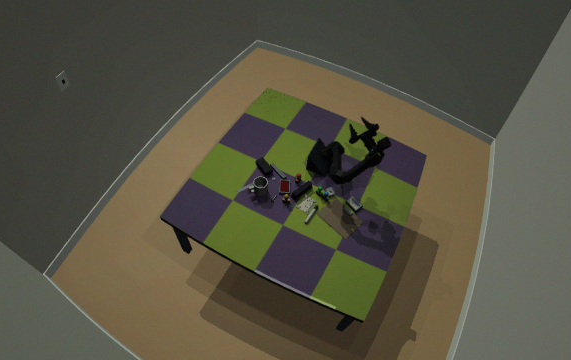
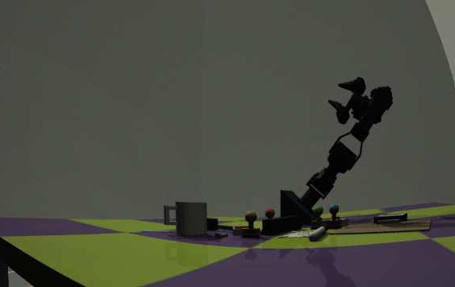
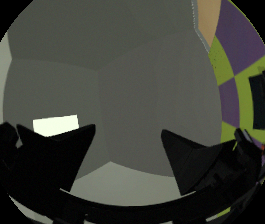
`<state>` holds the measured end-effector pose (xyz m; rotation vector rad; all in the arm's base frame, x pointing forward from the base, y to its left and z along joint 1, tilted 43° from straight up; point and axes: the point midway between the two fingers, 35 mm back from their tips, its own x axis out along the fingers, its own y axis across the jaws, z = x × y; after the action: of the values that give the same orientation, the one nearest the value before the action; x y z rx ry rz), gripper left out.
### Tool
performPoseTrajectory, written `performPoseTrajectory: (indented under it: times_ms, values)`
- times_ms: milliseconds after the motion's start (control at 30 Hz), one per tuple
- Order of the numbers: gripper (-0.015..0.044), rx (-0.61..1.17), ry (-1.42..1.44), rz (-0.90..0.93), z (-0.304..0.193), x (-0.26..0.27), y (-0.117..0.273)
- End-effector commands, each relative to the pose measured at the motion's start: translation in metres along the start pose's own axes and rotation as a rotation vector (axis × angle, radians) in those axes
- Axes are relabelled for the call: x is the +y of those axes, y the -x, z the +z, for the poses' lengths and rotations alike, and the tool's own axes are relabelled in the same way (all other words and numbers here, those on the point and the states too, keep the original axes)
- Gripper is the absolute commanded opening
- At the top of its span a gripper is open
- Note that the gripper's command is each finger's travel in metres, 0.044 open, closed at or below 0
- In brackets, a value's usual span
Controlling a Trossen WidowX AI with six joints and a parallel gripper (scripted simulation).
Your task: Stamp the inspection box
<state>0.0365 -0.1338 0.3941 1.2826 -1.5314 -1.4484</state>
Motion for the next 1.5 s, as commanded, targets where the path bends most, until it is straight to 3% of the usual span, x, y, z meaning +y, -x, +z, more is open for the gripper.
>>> performPoseTrajectory:
  times_ms: [0, 200, 500, 833, 1200, 1467]
  values:
    - [0.0374, 0.007, 0.005, -0.004, 0.001, 0.0, 0.0]
    - [0.022, 0.232, 0.165, -0.109, 0.015, -0.005, -0.006]
    - [0.022, 0.678, 0.505, -0.228, 0.011, -0.032, -0.036]
    - [0.022, 1.23, 0.924, -0.23, -0.034, -0.09, -0.052]
    - [0.022, 1.924, 1.347, -0.018, -0.096, -0.176, -0.021]
    - [0.022, 2.474, 1.566, 0.346, -0.122, -0.243, 0.04]
